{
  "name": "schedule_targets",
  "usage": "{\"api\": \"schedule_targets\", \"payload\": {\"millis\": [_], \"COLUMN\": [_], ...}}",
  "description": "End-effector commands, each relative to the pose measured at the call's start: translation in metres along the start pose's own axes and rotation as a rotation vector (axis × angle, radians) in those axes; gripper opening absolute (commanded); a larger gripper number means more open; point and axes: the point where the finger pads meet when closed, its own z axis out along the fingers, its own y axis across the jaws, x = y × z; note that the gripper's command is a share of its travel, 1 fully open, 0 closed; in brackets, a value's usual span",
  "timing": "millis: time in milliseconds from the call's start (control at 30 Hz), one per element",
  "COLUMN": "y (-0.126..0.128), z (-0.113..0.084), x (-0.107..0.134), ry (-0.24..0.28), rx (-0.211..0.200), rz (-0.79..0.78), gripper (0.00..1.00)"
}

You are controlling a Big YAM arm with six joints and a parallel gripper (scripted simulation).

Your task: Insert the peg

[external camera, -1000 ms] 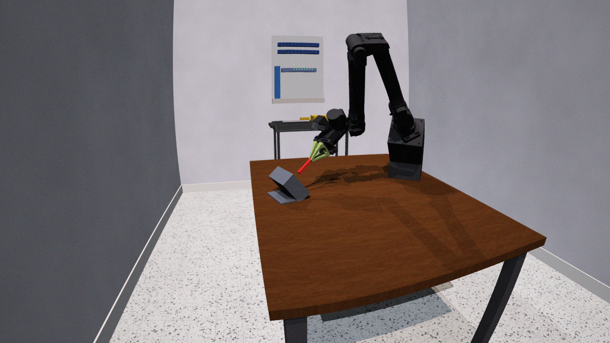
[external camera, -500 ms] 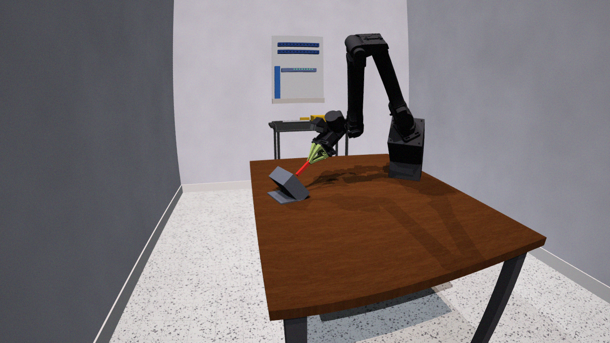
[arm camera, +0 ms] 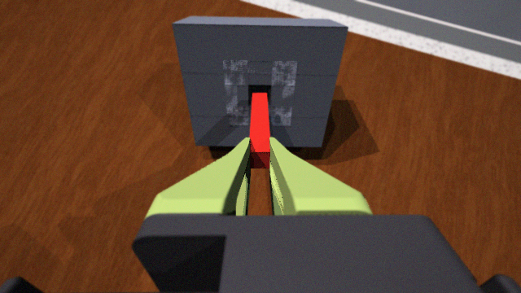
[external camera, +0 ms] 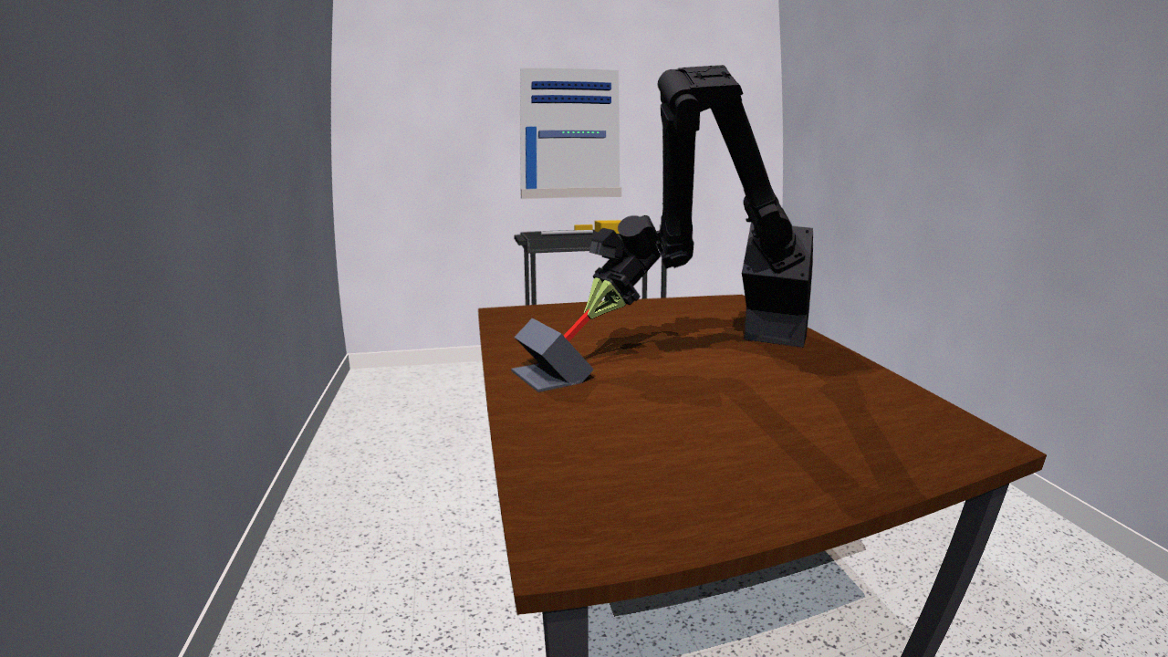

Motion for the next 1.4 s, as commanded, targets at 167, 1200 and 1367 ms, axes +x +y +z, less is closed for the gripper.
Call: {"api": "schedule_targets", "payload": {"millis": [167, 1200, 1367], "y": [0.001, 0.001, 0.001], "z": [0.006, 0.023, 0.026], "x": [0.004, 0.004, 0.004], "ry": [0.009, 0.009, 0.009], "rx": [-0.002, -0.002, -0.002], "rz": [0.015, 0.015, 0.015], "gripper": [0.0, 0.0, 0.0]}}
